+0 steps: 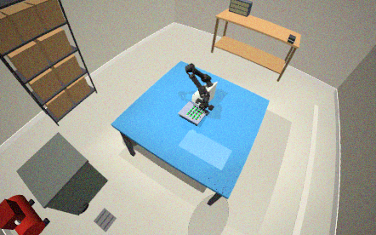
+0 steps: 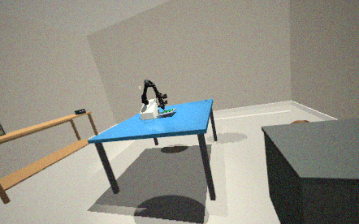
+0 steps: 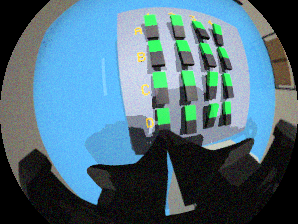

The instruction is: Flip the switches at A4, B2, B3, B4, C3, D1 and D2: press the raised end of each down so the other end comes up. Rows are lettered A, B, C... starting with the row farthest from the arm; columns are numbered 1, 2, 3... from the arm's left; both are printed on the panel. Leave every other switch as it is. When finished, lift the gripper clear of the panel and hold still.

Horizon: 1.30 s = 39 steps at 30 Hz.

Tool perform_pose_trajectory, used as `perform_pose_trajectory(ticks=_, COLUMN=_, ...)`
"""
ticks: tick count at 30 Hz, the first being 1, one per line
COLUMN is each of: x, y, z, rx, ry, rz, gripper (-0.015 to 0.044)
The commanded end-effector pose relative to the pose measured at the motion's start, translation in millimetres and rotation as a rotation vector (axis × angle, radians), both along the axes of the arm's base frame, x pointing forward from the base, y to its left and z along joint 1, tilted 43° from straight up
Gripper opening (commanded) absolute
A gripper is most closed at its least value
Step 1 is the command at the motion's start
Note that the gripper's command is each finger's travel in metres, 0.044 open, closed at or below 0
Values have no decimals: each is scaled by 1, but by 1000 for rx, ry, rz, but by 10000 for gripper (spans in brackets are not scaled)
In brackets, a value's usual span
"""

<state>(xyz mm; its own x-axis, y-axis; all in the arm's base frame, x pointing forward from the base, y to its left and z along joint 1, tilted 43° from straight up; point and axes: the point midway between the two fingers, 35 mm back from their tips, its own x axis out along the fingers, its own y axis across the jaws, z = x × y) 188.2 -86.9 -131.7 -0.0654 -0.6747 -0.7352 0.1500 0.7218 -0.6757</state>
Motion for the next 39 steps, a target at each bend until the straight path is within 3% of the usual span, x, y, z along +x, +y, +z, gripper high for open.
perform_pose_trajectory(ticks=1, x=0, y=-1, z=0, rx=-6, ry=3, rz=5, gripper=0)
perform_pose_trajectory(ticks=39, x=-1, y=-5, z=-3, rx=-7, ry=3, rz=5, gripper=0)
